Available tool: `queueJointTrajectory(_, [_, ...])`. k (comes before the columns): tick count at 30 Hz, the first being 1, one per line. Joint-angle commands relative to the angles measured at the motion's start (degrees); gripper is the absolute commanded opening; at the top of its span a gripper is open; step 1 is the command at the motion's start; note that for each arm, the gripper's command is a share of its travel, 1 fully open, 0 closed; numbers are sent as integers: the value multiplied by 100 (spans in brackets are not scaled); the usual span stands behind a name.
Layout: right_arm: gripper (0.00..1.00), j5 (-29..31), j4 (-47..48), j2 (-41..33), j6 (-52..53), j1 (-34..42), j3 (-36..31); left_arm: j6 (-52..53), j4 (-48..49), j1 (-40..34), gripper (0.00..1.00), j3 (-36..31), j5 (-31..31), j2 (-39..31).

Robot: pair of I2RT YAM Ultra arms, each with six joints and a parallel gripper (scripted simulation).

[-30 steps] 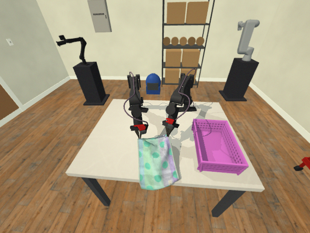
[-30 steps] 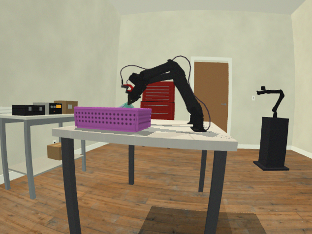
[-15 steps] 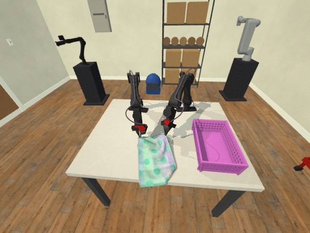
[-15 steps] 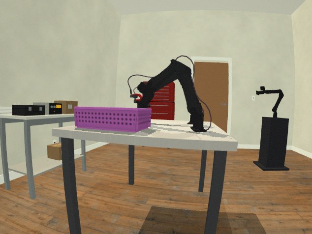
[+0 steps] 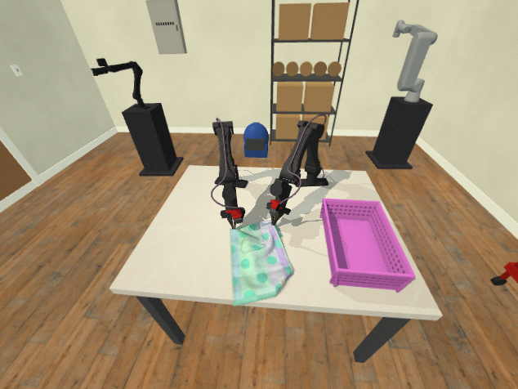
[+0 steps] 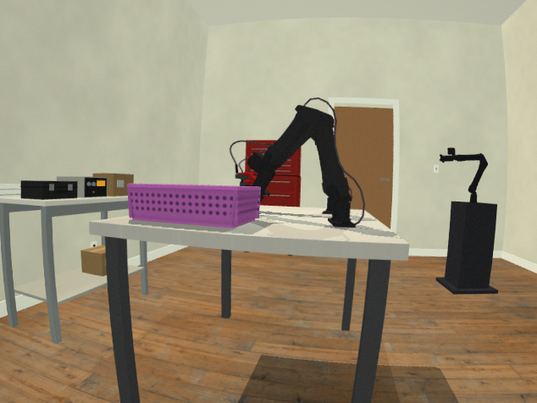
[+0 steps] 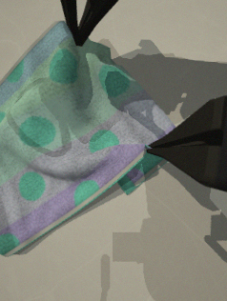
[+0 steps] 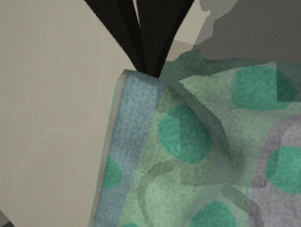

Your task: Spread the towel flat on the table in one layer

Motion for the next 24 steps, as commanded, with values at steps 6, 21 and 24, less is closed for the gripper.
queueJointTrajectory(6, [0,85,751,-224,-36,-102,-677,10,701,-189,0,-536,-75,-199])
queueJointTrajectory(21, [0,84,810,-433,-37,-112,-1064,14,746,-324,0,-828,-44,-309])
queueJointTrajectory(24, [12,83,731,-489,-37,-114,-1039,9,676,-251,12,-678,-46,-362])
